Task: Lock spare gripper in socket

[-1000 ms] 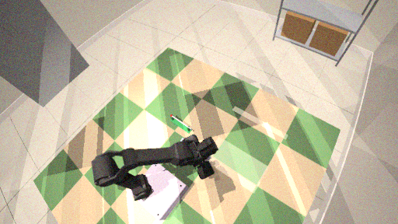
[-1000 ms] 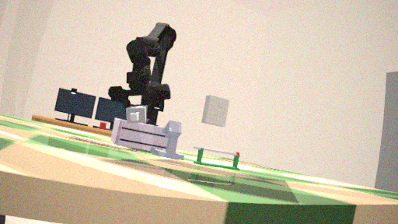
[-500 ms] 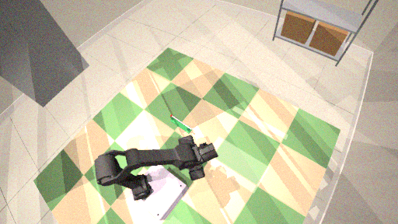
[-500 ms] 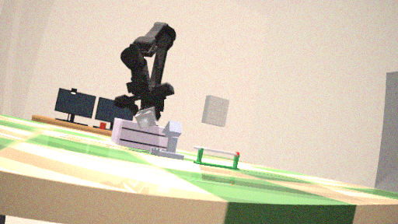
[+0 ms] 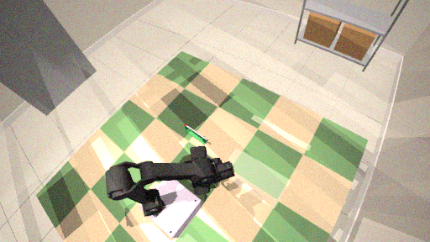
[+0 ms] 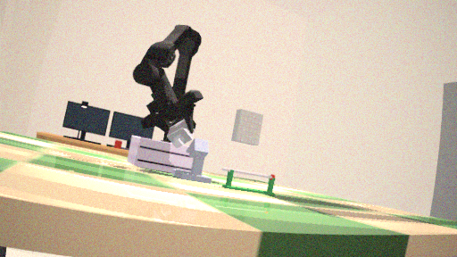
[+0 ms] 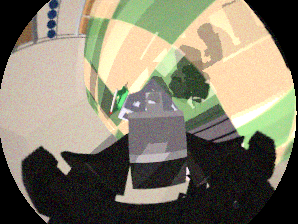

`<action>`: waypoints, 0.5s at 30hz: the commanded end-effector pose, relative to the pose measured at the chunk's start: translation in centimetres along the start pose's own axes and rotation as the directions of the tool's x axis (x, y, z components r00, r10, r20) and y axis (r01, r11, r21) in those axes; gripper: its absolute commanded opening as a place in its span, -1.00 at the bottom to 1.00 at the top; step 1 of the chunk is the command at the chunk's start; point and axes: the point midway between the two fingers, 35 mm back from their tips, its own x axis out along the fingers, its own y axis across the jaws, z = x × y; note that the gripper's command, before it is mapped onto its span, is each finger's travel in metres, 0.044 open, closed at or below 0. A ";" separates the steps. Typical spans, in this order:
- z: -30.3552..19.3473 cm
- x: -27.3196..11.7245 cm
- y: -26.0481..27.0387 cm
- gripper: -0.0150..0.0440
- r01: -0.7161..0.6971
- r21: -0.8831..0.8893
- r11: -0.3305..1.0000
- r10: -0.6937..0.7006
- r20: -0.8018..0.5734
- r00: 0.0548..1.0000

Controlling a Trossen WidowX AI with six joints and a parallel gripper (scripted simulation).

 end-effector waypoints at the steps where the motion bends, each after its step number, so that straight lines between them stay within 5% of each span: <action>1: -0.8 -0.2 0.7 -0.49 -0.063 0.076 0.995 0.067 -0.054 0.996; 15: -3.4 -1.4 2.9 -0.49 -0.201 0.350 0.915 0.278 -0.184 0.943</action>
